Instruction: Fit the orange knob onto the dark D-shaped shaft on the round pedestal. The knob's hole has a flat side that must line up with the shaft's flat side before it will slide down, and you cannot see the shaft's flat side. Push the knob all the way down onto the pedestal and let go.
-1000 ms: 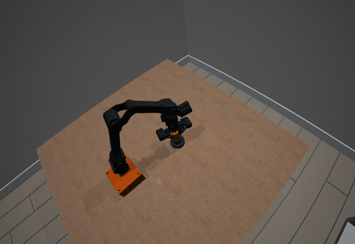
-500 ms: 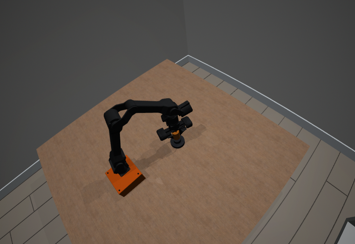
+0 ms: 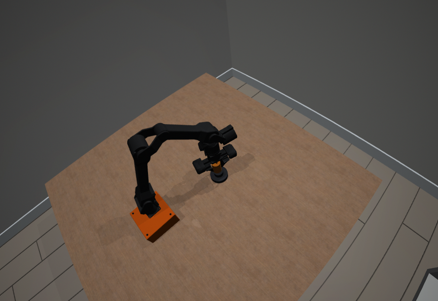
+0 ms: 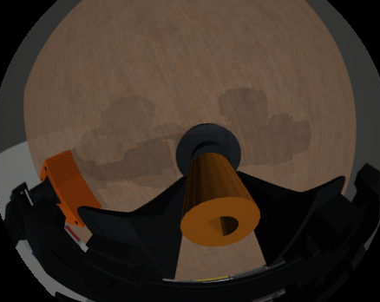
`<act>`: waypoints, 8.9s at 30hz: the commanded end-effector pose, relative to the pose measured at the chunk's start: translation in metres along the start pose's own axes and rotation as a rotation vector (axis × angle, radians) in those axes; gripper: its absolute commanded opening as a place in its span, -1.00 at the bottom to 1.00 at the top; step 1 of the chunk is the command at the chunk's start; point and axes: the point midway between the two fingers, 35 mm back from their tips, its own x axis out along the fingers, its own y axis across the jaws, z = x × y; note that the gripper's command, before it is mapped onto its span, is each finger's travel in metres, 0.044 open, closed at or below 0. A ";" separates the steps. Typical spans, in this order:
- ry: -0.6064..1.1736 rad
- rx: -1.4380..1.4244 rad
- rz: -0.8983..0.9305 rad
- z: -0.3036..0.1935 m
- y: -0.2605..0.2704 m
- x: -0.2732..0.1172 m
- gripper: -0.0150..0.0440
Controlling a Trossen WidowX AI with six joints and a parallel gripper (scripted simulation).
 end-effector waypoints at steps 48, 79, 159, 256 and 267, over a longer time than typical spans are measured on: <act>0.001 -0.380 -0.005 0.000 0.000 -0.005 -0.49; 0.002 -0.421 -0.006 0.000 -0.002 0.000 -0.49; 0.003 -0.840 -0.005 0.000 -0.002 0.000 -0.49; 0.004 -1.268 -0.004 0.000 0.000 -0.004 -0.49; 0.004 -1.468 -0.004 0.001 -0.002 -0.006 -0.49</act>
